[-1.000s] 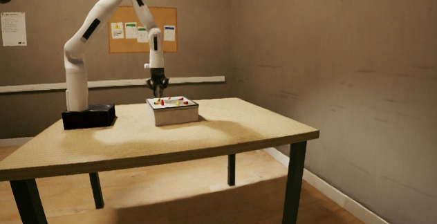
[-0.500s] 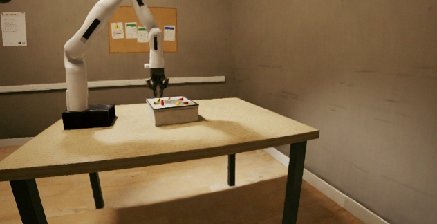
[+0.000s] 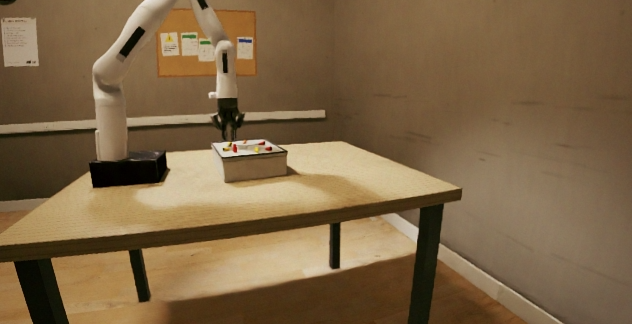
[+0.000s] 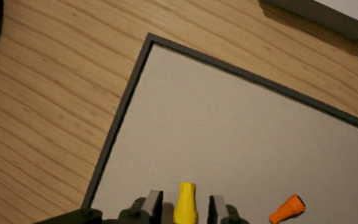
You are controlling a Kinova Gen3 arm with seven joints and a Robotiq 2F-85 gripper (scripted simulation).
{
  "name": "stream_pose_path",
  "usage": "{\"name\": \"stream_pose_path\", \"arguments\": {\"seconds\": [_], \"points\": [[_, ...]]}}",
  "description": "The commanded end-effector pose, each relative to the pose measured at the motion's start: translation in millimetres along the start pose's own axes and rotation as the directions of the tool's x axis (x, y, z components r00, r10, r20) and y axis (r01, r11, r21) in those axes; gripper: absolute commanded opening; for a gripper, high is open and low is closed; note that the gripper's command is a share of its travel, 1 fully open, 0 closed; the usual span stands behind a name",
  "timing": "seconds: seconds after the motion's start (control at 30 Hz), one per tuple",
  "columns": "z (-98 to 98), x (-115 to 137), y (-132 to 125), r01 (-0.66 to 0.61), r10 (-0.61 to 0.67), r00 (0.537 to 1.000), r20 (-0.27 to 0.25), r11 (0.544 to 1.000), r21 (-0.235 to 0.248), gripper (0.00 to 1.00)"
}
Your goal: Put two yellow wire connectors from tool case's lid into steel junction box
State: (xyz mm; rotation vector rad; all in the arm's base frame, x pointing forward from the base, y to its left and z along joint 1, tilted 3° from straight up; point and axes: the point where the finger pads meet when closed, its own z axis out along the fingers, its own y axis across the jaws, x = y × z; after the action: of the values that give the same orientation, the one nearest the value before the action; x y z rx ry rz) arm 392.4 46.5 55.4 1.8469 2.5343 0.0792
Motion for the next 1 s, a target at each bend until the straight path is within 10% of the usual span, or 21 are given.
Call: {"name": "stream_pose_path", "arguments": {"seconds": [0.0, 0.93, 0.97], "points": [[-0.5, 0, 1, 0.000, 0.000, 1.000, 0.000, 1.000, -0.002, 0.36], [17.0, 0, 1, 0.000, 0.000, 1.000, 0.000, 1.000, -0.002, 0.36], [17.0, 0, 1, 0.000, 0.000, 1.000, 0.000, 1.000, -0.002, 0.18]]}}
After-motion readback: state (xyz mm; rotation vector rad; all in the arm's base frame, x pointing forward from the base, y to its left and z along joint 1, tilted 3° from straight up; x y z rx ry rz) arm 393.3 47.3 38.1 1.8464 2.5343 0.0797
